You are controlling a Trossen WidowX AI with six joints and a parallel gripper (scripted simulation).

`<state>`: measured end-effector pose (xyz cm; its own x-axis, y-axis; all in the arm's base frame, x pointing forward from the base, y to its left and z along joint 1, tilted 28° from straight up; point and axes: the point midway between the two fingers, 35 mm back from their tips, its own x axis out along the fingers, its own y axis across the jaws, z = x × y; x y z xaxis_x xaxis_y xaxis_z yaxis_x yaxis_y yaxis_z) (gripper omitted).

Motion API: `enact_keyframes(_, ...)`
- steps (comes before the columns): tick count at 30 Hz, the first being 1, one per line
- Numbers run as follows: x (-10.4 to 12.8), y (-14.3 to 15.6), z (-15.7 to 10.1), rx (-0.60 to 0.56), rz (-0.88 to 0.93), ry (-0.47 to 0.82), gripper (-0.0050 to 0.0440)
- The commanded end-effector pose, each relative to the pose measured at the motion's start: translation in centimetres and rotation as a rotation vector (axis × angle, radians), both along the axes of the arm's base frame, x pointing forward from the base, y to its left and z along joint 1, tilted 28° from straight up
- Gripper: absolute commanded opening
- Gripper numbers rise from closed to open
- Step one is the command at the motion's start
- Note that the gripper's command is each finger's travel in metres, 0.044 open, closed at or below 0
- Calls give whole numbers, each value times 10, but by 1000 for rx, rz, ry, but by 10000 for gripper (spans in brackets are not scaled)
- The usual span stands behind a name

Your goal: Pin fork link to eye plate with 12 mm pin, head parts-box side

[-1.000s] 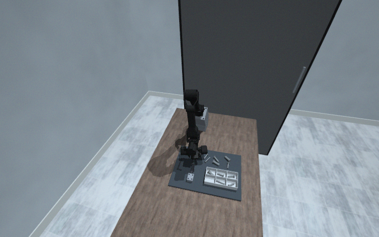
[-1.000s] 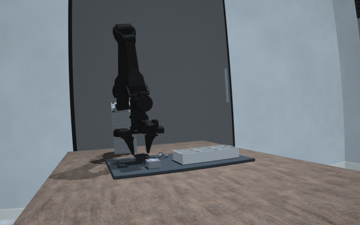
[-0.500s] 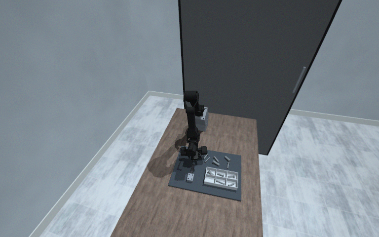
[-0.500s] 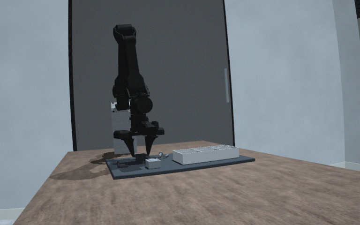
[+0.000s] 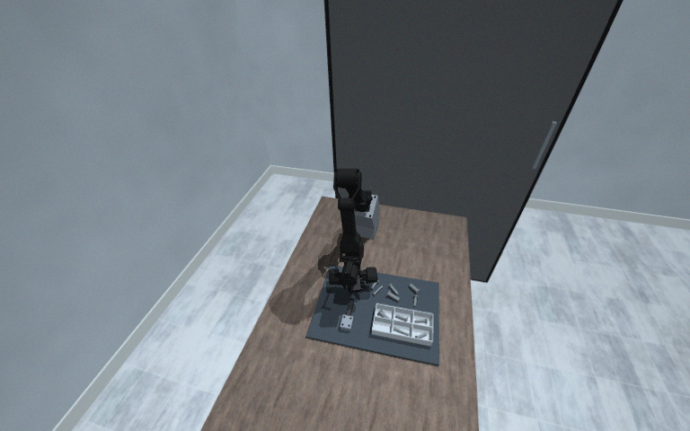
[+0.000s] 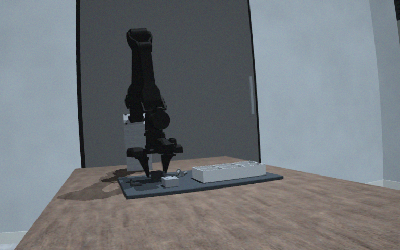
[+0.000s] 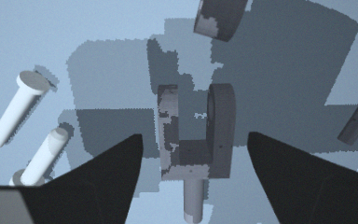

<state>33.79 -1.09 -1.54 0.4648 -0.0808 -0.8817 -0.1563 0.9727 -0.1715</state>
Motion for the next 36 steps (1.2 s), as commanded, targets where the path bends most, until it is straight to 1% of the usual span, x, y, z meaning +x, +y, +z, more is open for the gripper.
enact_keyframes(1, 0, 1, -2, 3, 5, 4, 290)
enact_keyframes(2, 0, 1, -2, 3, 5, 4, 290)
enact_keyframes(5, 0, 0, 0, 0, 0, 1, 218)
enact_keyframes(7, 0, 0, 0, 0, 0, 1, 218)
enact_keyframes(21, 0, 0, 0, 0, 0, 1, 123)
enact_keyframes(36, 1, 9, -2, 4, 4, 4, 123)
